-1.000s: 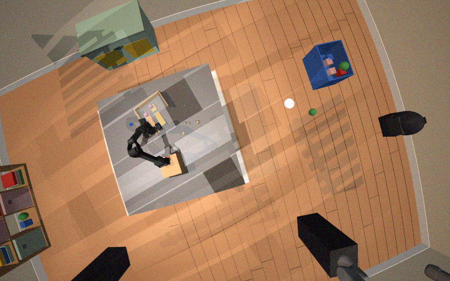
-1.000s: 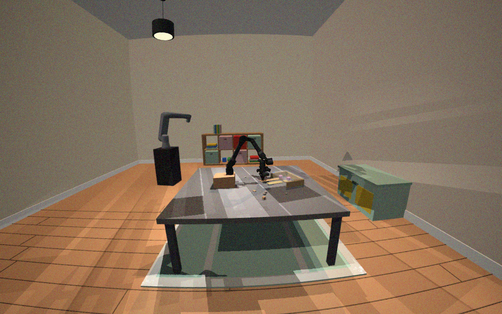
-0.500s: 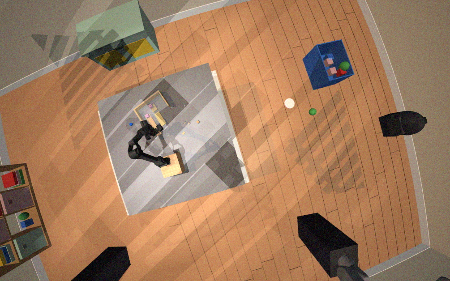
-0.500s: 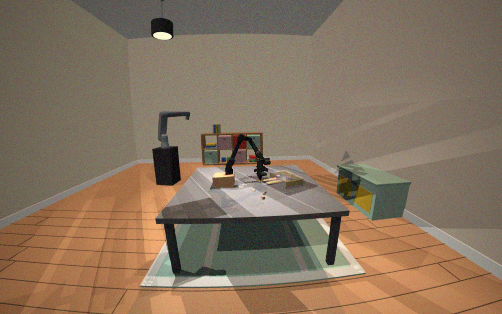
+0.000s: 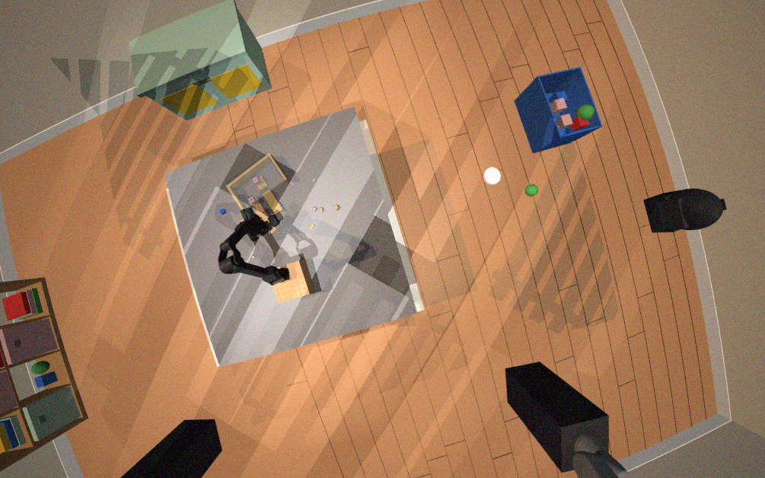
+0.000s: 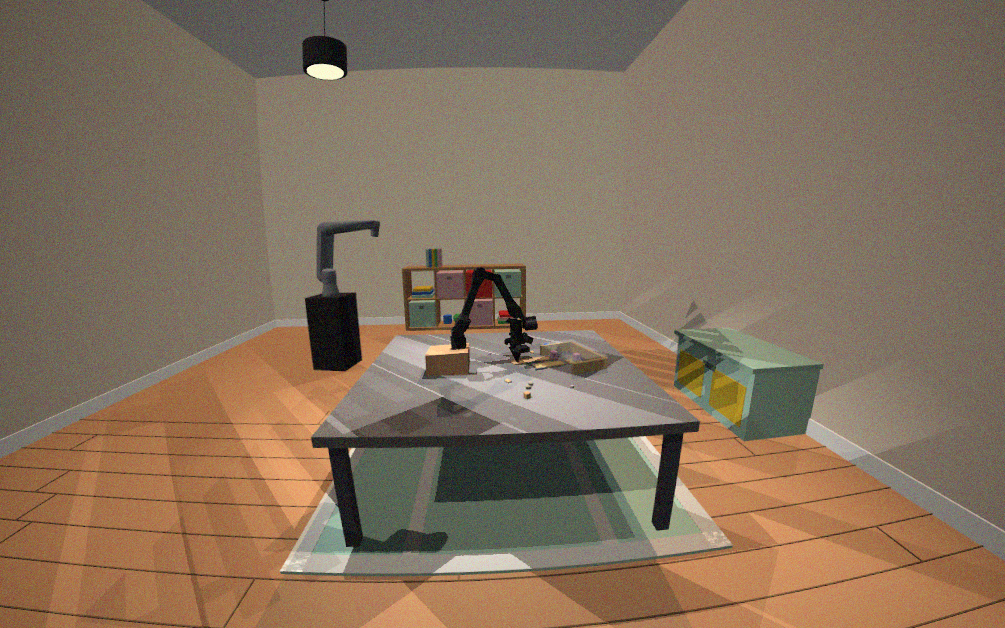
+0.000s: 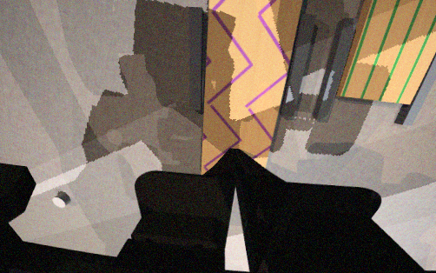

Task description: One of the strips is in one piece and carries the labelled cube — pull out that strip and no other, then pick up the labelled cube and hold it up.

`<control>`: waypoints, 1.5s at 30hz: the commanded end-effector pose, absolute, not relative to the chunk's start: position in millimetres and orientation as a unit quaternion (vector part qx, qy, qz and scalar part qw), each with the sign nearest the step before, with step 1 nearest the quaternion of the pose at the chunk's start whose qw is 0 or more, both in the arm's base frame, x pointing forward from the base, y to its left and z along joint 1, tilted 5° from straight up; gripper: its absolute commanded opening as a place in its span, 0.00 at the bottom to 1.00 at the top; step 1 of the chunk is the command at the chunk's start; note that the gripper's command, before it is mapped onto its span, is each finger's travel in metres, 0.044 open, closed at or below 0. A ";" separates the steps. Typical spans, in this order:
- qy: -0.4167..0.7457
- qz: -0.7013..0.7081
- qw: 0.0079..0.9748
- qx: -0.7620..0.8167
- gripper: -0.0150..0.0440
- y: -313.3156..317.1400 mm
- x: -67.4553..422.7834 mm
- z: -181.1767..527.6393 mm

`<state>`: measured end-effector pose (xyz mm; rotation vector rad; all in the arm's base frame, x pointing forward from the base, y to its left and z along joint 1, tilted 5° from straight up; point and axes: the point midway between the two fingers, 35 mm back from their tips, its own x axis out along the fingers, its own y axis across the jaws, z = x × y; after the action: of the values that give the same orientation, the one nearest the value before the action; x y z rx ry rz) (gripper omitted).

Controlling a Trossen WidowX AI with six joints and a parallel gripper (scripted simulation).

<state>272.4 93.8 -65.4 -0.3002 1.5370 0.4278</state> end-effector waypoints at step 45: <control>0.697 0.190 0.677 -0.140 0.25 57.4 202.8 -70.2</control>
<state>216.1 63.3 -66.0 -0.3019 1.5354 0.4283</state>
